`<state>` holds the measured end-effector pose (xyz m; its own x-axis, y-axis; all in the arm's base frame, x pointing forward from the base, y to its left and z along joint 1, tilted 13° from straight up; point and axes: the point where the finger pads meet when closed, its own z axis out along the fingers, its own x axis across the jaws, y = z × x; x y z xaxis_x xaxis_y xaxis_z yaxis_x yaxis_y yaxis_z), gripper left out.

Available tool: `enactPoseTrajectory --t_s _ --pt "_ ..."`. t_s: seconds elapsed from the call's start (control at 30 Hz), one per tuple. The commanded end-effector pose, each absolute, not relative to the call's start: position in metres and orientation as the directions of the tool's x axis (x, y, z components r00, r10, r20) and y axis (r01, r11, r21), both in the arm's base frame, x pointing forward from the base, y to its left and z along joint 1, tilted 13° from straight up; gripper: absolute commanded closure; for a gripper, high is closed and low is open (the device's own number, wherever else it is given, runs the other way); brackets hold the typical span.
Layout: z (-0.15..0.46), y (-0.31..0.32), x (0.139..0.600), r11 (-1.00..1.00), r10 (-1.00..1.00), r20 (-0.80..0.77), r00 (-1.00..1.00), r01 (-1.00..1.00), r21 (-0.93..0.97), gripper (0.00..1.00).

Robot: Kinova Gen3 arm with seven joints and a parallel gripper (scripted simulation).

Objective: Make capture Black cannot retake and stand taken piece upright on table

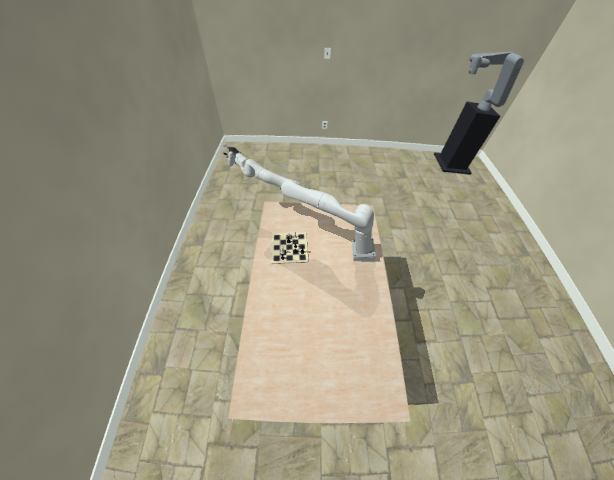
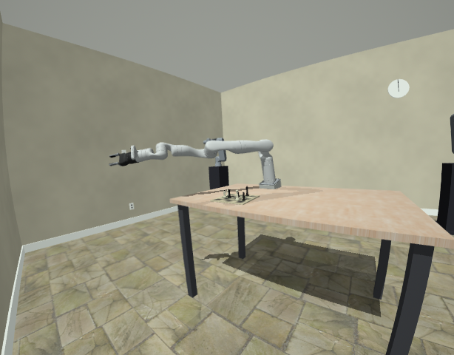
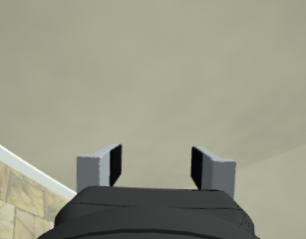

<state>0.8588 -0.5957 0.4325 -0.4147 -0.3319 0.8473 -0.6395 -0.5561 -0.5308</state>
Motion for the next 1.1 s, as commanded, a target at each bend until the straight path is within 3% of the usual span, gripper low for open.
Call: enactPoseTrajectory --t_s 0.0,0.53,0.63,0.7,1.07 --pt "0.424 -0.552 0.885 -0.555 -0.366 0.830 -0.420 -0.618 -0.557 0.00" --pt "0.382 -0.429 0.919 -0.389 -0.500 0.684 -0.532 -0.568 -0.726 0.00" --pt "0.382 -0.429 0.919 -0.389 -0.500 0.684 -0.532 -0.568 -0.726 0.00" --pt "0.368 -0.391 0.922 -0.334 -0.528 0.636 -0.562 -0.551 -0.765 0.00" --pt "0.339 -0.311 0.918 -0.212 -0.573 0.529 -0.626 -0.511 -0.833 0.00"
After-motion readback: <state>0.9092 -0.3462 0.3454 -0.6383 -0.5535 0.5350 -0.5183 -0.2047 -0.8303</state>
